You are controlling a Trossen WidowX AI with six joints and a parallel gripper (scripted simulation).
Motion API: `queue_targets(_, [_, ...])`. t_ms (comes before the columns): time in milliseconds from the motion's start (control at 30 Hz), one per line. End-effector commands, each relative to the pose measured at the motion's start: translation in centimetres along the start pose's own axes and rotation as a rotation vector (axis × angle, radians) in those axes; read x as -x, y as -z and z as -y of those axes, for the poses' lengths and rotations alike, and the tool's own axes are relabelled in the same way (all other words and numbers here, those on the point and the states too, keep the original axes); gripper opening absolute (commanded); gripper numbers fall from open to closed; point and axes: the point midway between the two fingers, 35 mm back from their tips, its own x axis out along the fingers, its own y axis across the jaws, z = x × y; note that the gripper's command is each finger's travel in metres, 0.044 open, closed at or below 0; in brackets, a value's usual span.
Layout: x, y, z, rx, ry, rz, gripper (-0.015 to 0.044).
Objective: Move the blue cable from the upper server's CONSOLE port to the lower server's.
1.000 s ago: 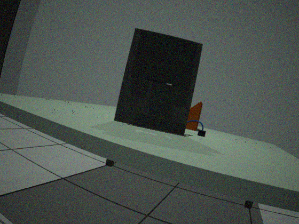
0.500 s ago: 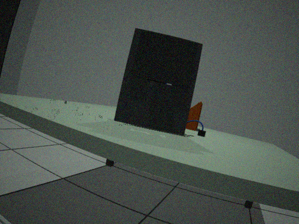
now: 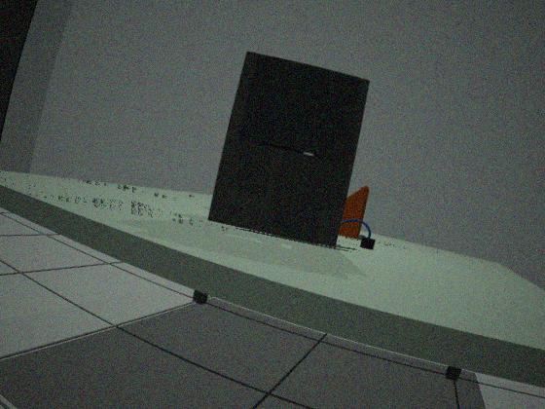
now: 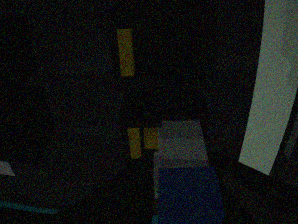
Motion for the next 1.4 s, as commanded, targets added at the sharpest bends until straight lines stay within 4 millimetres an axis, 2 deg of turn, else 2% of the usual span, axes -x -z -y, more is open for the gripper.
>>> queue_targets(0, [-0.16,-0.09,-0.07,-0.003,-0.002,0.001,0.0000])
queue_targets(1367, [-0.85,-0.32,-0.06,-0.003,-0.004,0.001,0.0000])
